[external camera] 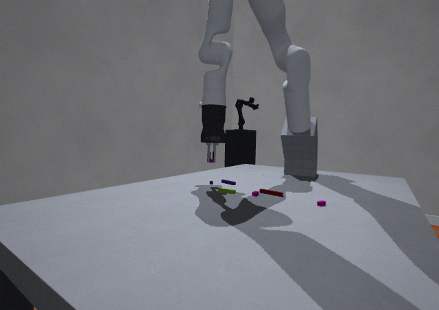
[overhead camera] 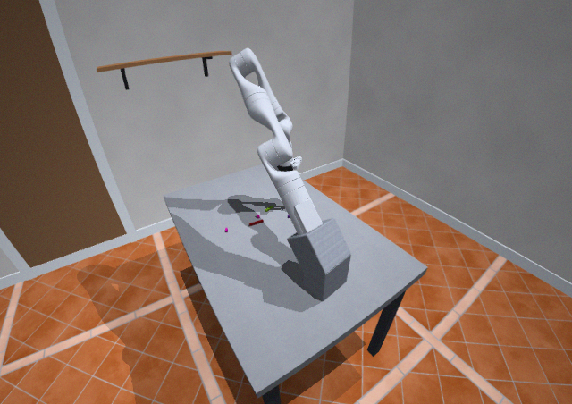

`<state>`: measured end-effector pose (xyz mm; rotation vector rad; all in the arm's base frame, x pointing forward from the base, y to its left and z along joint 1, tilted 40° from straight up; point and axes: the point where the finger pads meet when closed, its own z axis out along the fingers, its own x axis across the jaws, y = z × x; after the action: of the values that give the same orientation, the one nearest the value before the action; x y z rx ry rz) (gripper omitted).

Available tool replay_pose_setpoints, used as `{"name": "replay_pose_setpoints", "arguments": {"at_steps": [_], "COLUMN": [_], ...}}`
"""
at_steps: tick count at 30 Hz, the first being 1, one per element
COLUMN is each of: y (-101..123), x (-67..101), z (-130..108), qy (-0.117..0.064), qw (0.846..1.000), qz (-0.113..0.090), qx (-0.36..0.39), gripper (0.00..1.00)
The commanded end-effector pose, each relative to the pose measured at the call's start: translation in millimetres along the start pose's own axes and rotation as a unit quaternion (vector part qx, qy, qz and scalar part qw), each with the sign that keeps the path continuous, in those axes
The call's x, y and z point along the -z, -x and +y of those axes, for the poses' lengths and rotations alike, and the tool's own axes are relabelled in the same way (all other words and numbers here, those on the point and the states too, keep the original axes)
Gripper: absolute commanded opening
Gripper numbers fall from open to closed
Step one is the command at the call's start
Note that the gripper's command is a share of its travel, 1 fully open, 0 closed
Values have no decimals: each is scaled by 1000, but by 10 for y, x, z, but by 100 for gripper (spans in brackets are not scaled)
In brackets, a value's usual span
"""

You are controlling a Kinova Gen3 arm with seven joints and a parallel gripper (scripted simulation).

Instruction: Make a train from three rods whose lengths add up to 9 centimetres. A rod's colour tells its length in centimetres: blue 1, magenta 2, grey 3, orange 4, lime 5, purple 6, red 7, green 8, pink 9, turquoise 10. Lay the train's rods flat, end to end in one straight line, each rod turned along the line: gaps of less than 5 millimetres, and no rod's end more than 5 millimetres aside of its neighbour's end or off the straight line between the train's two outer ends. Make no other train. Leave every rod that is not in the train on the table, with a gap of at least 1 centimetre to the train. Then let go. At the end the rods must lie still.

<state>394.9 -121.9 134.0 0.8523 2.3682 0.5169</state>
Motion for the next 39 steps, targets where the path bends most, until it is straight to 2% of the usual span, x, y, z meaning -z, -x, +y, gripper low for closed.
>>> {"name": "replay_pose_setpoints", "arguments": {"at_steps": [1,23,39], "y": [-40,-50,-51], "x": [-75,-572,-639], "z": [-9,-11,-11], "qy": [0,0,0], "qw": [1000,1000,1000], "qz": [5,5,5], "qx": [-1,-1,-1], "gripper": [24,24,24]}}
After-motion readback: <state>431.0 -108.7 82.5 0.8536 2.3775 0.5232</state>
